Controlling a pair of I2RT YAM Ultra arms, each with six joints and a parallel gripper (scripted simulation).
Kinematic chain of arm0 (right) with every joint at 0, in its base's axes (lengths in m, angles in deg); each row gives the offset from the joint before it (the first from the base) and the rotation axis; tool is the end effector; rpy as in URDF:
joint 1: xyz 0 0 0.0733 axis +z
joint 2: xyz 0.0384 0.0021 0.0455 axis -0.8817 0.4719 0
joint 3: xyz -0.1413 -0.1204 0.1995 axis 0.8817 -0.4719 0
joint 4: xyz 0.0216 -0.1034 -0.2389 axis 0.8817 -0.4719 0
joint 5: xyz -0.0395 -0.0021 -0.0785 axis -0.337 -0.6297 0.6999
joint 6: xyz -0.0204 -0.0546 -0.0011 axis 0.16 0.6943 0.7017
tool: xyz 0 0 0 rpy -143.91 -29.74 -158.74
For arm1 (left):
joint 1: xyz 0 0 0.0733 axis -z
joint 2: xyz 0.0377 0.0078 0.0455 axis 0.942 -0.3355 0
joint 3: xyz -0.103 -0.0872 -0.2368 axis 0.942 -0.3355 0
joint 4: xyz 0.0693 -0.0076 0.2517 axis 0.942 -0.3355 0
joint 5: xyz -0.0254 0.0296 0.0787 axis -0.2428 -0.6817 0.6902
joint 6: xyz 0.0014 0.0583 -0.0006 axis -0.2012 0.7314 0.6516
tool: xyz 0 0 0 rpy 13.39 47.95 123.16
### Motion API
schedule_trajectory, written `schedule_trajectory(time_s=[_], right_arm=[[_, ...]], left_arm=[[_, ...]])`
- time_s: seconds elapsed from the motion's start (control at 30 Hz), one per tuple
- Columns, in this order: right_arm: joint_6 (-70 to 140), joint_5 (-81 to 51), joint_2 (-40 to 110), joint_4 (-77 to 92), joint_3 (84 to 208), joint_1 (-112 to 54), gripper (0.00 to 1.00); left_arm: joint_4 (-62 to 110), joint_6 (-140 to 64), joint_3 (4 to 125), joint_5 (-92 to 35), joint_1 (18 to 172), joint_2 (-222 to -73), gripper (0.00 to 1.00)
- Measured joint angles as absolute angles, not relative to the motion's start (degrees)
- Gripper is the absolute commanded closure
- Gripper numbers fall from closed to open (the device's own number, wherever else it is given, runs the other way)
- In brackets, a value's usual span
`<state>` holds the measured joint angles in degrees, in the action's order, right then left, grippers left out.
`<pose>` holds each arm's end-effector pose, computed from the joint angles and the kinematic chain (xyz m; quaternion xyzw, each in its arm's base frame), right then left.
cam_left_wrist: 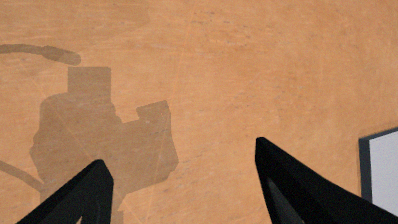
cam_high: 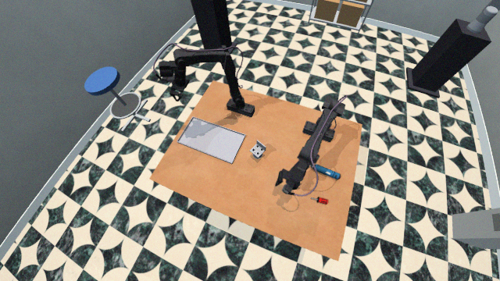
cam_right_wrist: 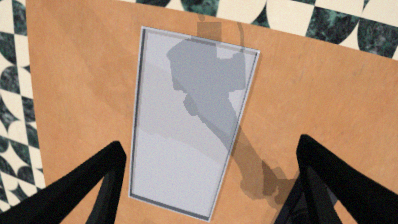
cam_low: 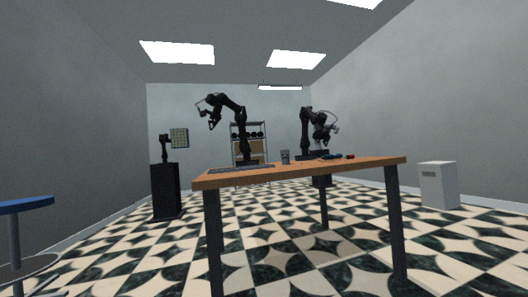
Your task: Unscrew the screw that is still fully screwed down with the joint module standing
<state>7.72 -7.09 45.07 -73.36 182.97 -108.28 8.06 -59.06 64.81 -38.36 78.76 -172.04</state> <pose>0.2040 -0.2170 0.3995 0.5954 0.7836 -0.0599 0.1669 0.4000 -0.0671 0.1908 -0.0833 0.9391 -0.1850 0.2774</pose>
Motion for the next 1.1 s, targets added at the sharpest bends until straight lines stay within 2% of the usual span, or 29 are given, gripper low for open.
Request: schedule_trajectory(time_s=[1.1], right_arm=[[7.7,-7.1,45.1,-73.4,183.0,-108.3,0.0]], left_arm=[[-15.0,-85.0,55.8,-30.5,57.1,-163.7,0.35]])
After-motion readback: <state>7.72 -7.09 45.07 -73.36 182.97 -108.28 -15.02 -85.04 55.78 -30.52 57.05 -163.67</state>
